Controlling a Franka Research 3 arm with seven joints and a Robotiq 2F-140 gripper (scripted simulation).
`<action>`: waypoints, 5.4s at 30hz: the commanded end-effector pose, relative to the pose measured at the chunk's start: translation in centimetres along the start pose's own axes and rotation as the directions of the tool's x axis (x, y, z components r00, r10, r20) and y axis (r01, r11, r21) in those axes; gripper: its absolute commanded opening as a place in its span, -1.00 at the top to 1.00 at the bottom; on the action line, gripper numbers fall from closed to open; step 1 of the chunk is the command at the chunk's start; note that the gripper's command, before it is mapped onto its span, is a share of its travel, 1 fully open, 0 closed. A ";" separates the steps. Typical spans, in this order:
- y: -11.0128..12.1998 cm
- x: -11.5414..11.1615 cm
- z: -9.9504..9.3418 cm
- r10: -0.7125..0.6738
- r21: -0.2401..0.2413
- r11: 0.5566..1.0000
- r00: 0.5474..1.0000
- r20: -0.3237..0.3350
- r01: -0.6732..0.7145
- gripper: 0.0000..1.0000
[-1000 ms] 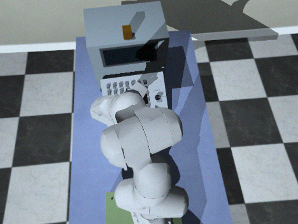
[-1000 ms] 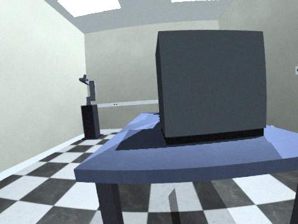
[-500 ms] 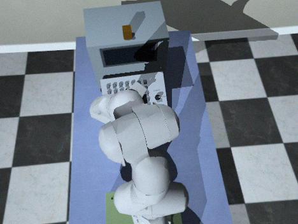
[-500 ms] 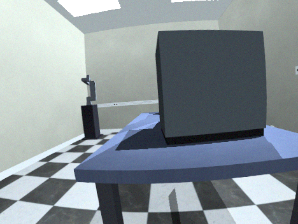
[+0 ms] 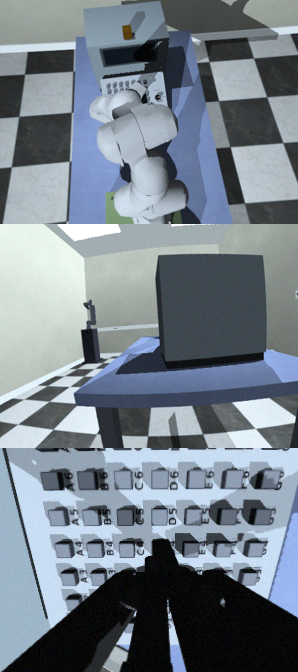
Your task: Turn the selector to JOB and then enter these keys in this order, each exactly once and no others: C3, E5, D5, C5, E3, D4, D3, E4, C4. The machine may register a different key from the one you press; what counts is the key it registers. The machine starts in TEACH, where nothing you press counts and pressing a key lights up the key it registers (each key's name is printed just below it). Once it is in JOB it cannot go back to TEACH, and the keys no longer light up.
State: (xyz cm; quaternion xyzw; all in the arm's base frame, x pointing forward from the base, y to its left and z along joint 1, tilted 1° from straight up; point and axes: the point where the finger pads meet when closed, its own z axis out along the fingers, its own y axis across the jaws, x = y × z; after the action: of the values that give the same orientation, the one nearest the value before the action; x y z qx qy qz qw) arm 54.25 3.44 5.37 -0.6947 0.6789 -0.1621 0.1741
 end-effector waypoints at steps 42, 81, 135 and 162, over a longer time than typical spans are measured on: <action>-0.1 0.0 0.9 0.009 -0.003 1.000 1.000 0.000 -0.009 0.80; -0.1 0.0 1.0 0.009 -0.003 1.000 1.000 0.000 -0.009 0.80; -0.1 -0.1 -2.0 0.009 -0.003 1.000 1.000 0.000 -0.009 0.80; -3.5 0.0 -2.3 0.009 -0.003 1.000 1.000 0.000 -0.009 0.80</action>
State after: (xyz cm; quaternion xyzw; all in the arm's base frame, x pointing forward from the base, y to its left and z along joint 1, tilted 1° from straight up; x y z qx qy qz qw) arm 56.28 3.06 9.16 -0.6947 0.6723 -0.1690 0.1918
